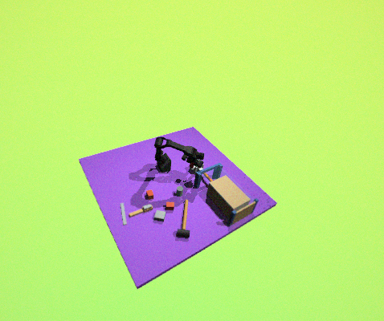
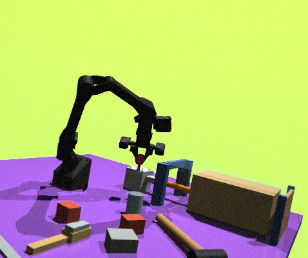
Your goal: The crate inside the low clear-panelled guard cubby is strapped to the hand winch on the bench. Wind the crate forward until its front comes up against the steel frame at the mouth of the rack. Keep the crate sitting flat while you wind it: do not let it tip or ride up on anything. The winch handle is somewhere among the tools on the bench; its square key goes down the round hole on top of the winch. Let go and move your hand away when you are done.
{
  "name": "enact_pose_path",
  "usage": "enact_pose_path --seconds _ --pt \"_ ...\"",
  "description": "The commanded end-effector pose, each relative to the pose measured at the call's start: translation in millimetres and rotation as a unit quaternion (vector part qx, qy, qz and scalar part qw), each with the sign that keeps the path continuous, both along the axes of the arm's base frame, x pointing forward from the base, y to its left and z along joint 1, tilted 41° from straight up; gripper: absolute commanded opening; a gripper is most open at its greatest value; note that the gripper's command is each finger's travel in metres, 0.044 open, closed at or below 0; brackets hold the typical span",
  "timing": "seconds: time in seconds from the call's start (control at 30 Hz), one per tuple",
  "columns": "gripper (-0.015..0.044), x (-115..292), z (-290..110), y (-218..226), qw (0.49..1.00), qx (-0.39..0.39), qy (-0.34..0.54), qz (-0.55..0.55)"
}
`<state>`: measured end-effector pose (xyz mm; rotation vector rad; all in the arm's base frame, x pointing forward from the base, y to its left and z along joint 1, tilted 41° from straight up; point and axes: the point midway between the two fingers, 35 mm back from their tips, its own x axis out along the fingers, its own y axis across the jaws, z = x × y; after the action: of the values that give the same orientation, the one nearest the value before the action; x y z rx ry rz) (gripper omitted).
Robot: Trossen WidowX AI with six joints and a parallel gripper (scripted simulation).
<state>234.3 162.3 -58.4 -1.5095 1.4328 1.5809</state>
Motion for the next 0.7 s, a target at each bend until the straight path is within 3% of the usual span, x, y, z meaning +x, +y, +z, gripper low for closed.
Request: enact_pose_path --seconds 0.0,0.67 --pt "0.0 8.9 -5.3 1.4 1.0 -0.001 -0.004 0.002" --pt "0.0 28.5 -16.0 13.0 1.0 -0.001 -0.005 0.002"
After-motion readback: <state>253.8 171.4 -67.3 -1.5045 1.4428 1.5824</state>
